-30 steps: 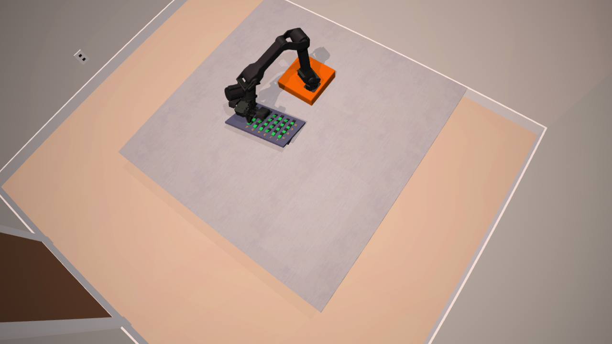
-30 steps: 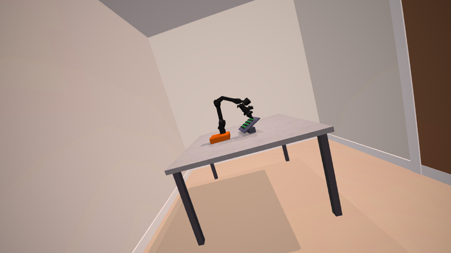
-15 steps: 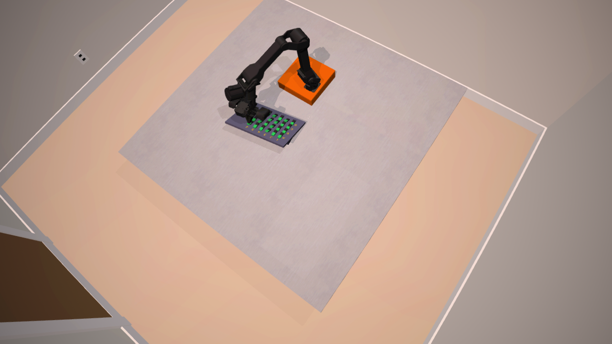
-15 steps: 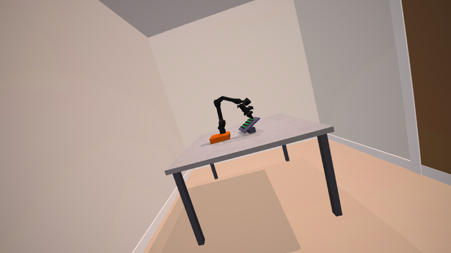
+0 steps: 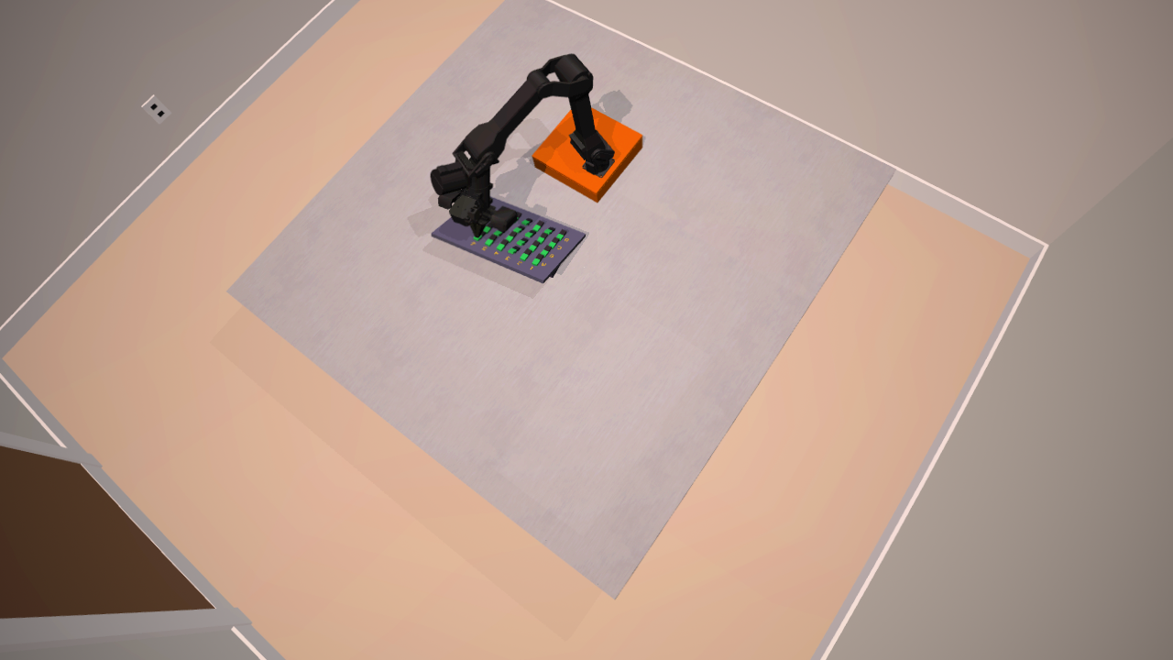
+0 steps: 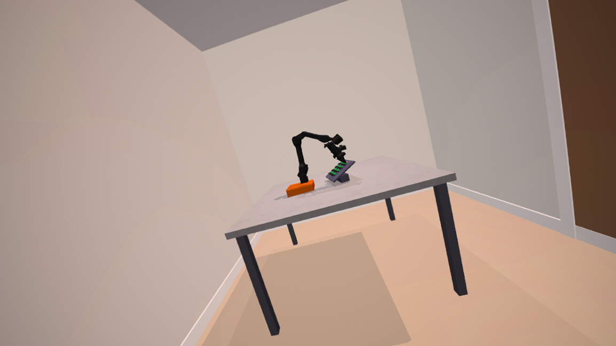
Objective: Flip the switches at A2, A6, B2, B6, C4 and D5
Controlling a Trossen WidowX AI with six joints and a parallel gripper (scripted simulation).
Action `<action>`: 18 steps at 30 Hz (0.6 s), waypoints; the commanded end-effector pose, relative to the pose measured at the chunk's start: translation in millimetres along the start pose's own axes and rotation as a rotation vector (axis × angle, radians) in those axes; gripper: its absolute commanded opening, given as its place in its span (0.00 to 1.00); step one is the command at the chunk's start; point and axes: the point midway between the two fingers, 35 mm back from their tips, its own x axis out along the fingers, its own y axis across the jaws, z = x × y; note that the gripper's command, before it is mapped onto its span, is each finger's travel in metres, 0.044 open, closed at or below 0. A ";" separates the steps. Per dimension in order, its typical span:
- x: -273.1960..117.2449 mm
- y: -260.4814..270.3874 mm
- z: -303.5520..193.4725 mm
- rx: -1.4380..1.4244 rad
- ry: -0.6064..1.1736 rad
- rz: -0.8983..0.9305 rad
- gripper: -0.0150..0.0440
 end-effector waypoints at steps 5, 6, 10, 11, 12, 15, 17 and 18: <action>-49.5 -1.2 -1.5 0.005 -0.017 -0.003 0.25; -60.1 -0.7 -2.5 0.006 -0.021 -0.004 0.25; -63.7 -0.4 -2.9 0.006 -0.022 -0.004 0.25; -63.6 2.2 -3.3 0.006 -0.021 -0.004 0.25; -63.5 10.0 -4.5 0.006 -0.019 -0.003 0.25; -63.1 53.2 -15.4 0.007 -0.011 0.001 0.25; -63.0 80.9 -27.0 0.008 -0.009 0.002 0.25; -63.0 93.6 -33.7 0.008 -0.010 0.003 0.25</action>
